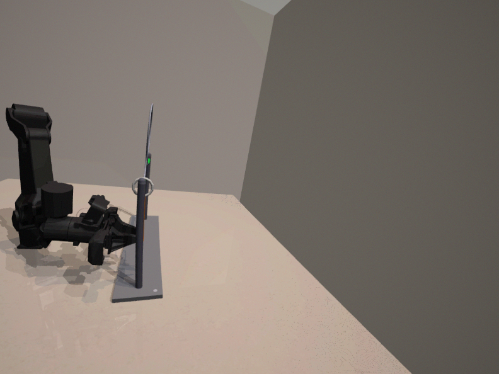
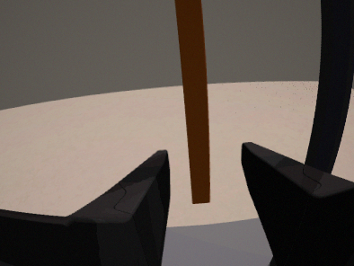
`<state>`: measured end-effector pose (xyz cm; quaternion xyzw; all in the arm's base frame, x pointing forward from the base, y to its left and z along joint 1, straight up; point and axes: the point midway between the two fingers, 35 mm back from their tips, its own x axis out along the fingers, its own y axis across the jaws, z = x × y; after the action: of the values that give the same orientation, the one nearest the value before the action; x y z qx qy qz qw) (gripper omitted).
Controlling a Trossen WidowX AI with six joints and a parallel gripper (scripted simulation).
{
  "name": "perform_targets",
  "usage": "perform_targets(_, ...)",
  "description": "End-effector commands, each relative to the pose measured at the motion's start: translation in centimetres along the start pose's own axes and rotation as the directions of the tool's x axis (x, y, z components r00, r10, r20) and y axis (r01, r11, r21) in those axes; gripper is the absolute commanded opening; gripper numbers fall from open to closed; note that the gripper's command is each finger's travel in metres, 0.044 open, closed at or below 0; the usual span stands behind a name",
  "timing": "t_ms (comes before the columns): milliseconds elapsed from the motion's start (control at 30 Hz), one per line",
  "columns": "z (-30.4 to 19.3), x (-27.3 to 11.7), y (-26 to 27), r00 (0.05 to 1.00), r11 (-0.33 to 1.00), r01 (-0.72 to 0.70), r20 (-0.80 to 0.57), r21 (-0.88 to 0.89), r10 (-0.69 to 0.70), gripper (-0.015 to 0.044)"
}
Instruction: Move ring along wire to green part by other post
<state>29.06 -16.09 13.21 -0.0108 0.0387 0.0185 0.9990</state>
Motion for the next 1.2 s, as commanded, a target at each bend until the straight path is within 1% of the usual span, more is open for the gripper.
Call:
perform_targets(0,0.0,0.7,-0.1,1.0,1.0,0.003,0.002,0.002,-0.003,0.016)
perform_targets(567,0.0,3.3,0.3,1.0,1.0,0.003,0.008,0.003,-0.003,0.016)
perform_targets(1167,0.0,3.4,0.3,1.0,1.0,0.003,0.008,0.004,-0.003,0.016)
